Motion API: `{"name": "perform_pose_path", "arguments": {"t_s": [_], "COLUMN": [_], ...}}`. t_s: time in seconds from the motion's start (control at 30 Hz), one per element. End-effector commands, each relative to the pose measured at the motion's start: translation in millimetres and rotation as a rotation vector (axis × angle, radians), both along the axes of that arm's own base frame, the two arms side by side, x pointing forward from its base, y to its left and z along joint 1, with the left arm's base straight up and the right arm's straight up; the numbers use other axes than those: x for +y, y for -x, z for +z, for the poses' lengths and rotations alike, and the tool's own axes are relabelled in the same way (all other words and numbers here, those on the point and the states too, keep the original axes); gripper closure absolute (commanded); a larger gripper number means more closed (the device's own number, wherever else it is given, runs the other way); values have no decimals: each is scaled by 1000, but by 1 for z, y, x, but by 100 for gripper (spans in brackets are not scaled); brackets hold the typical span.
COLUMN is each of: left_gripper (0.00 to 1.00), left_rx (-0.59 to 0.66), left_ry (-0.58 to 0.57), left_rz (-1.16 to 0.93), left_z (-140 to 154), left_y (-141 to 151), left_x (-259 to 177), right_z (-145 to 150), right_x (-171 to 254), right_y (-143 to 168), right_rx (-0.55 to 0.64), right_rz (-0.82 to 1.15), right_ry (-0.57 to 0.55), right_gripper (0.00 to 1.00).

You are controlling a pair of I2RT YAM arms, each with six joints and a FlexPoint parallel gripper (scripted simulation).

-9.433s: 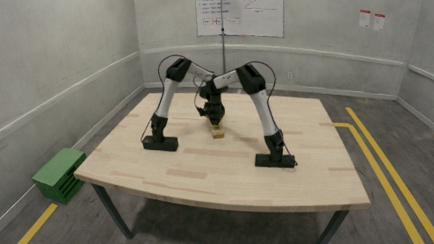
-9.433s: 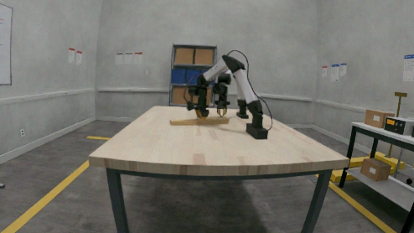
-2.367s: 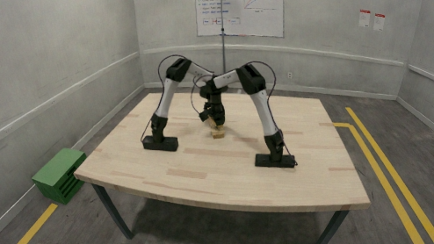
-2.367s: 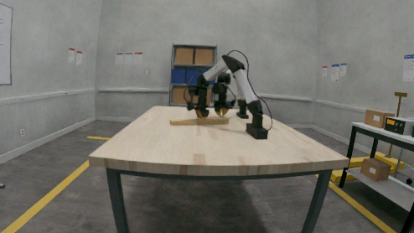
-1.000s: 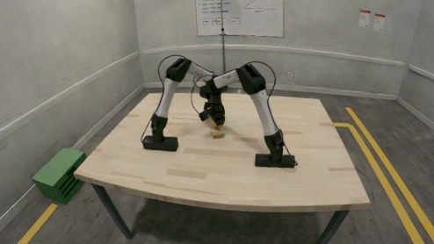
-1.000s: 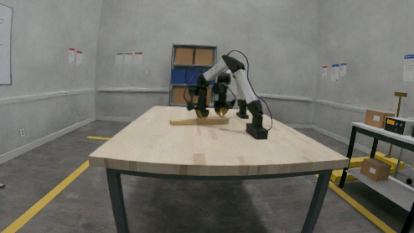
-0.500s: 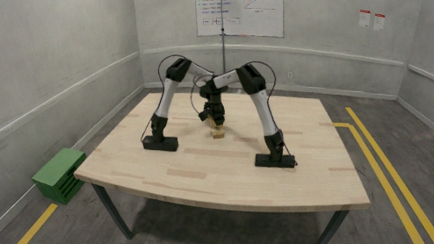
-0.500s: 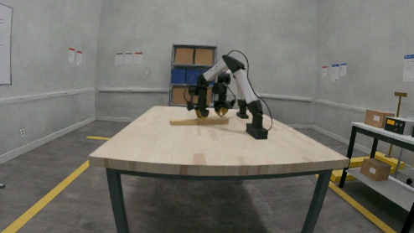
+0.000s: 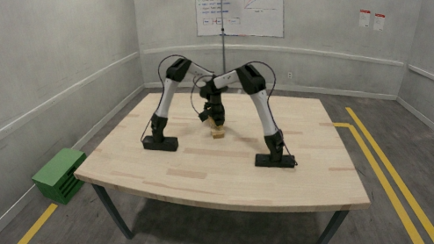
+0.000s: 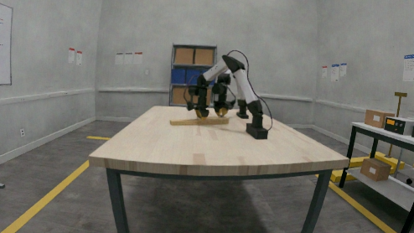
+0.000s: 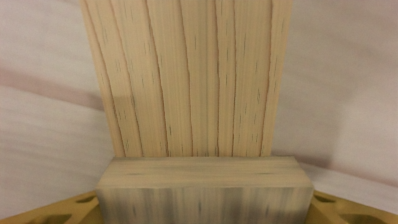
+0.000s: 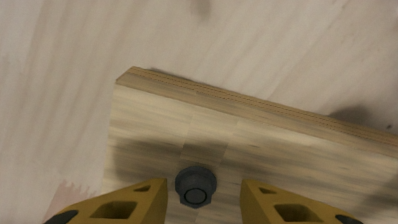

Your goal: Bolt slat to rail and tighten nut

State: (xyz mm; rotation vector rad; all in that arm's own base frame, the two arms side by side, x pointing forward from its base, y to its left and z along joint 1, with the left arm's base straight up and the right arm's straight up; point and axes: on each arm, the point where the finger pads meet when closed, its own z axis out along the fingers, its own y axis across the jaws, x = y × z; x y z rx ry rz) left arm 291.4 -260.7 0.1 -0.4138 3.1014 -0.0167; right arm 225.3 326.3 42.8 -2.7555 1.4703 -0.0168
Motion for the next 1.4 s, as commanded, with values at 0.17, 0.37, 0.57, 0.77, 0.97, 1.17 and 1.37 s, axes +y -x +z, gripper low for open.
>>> {"name": "perform_pose_path", "arguments": {"t_s": [0.17,0.37,0.57,0.77,0.97,1.17,1.37], "left_gripper": [33,33,33,33,33,33,33], "left_rx": [-13,-13,-13,-13,-13,-13,-13], "left_ry": [13,13,13,13,13,13,13], "left_rz": [-1,-1,-1,-1,-1,-1,-1], "left_z": [5,5,5,5,5,5,5], "left_y": [-2,-2,-2,-2,-2,-2,-2], "left_x": [-3,-3,-3,-3,-3,-3,-3], "right_z": [-3,4,4,4,4,4,4], "right_x": [2,3,3,3,3,3,3], "right_y": [0,-1,-1,-1,-1,-1,-1], "right_rx": [2,-9,-9,-9,-9,-9,-9], "right_rz": [7,2,2,2,2,2,2], "right_ry": [-6,-16,-16,-16,-16,-16,-16], "right_gripper": [67,74,81,86,86,86,86]}}
